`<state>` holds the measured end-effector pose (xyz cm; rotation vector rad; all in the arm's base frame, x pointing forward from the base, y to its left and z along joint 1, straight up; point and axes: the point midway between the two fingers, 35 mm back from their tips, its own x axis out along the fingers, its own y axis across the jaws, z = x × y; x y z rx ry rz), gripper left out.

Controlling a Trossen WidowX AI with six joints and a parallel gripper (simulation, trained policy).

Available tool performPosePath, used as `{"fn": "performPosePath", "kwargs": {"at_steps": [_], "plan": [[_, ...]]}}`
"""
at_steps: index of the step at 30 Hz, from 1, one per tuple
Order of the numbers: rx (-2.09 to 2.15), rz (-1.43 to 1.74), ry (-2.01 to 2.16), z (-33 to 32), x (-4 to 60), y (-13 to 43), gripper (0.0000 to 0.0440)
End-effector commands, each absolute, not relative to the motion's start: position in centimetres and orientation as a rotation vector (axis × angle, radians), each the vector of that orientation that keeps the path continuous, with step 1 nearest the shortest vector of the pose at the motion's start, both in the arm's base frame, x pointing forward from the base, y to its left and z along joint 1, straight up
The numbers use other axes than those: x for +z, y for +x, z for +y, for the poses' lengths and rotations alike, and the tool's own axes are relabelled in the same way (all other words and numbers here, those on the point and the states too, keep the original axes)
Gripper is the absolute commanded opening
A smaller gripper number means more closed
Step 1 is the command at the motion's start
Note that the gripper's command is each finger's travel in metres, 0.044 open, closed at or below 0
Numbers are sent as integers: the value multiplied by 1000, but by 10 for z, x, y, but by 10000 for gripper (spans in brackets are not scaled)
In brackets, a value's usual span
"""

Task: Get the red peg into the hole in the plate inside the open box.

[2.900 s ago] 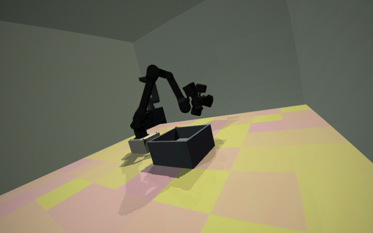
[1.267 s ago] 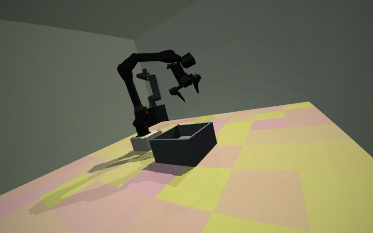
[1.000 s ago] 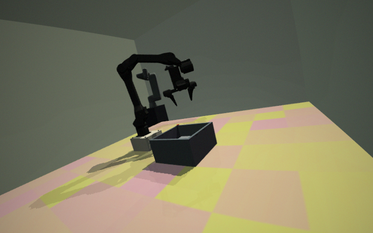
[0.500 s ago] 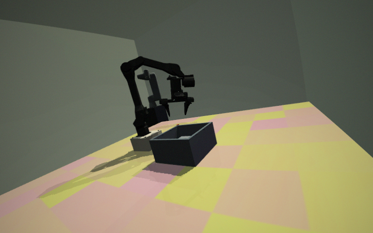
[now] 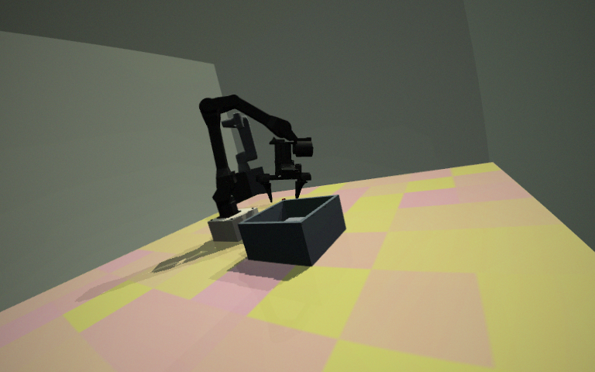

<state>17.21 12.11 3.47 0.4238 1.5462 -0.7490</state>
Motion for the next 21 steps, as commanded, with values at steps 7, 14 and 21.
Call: {"fn": "performPosePath", "kwargs": {"at_steps": [7, 14, 21], "plan": [[-749, 1501, 404, 114, 0, 173, 434], [-769, 1508, 378, 108, -20, 168, 272], [-803, 1530, 348, 104, -26, 164, 88]]}}
